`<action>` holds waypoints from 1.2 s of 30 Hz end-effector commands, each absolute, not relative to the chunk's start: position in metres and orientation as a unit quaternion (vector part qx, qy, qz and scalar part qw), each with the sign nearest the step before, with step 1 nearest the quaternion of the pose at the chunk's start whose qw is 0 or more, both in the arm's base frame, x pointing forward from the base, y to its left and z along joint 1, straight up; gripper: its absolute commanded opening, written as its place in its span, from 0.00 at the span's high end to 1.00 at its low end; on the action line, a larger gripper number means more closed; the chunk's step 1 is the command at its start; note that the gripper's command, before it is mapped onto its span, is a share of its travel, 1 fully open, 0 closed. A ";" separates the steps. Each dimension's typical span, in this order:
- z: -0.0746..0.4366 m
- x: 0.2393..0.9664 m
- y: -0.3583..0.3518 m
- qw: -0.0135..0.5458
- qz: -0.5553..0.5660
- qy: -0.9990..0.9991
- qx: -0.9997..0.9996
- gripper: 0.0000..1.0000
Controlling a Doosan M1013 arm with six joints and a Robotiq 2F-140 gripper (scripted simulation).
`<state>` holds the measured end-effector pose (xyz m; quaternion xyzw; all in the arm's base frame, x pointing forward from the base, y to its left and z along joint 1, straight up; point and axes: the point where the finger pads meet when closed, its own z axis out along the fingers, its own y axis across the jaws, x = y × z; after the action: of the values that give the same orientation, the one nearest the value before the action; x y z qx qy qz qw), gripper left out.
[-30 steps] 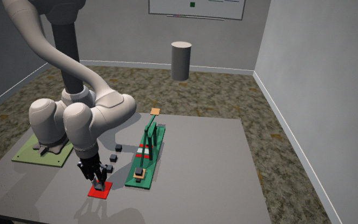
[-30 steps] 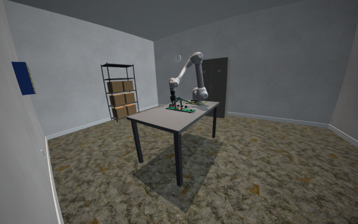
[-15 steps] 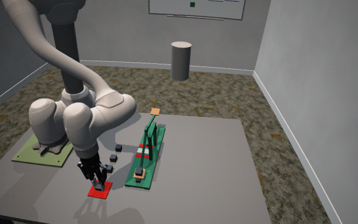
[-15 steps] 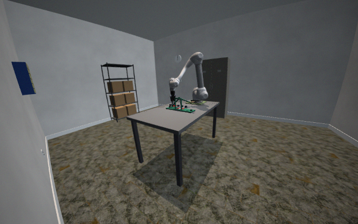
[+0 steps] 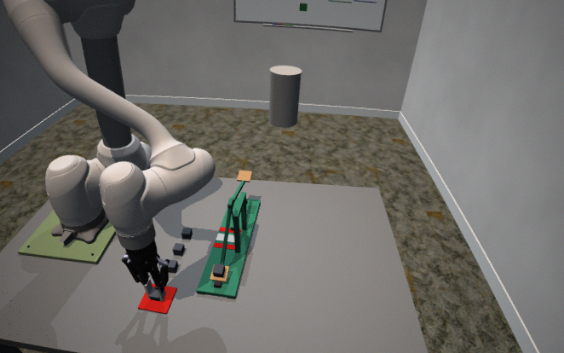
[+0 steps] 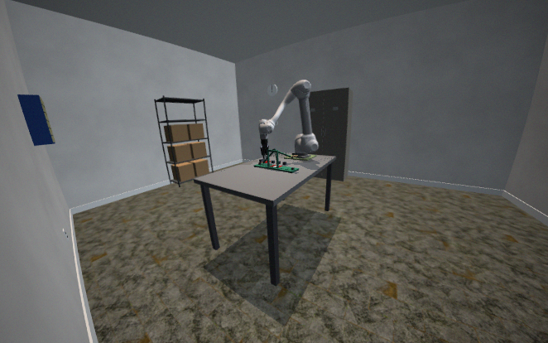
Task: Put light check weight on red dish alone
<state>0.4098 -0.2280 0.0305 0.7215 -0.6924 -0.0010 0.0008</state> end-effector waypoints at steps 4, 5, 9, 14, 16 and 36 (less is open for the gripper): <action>0.031 0.410 -0.228 0.001 -0.001 -0.692 0.722 0.76; 0.031 0.410 -0.228 0.001 -0.001 -0.692 0.722 0.76; 0.031 0.410 -0.228 0.001 -0.001 -0.692 0.722 0.76; 0.031 0.410 -0.228 0.001 -0.001 -0.692 0.722 0.76; 0.031 0.410 -0.228 0.001 -0.001 -0.692 0.722 0.74; 0.031 0.410 -0.228 0.001 -0.001 -0.692 0.722 0.65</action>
<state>0.4098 -0.2280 0.0305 0.7215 -0.6924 -0.0010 0.0008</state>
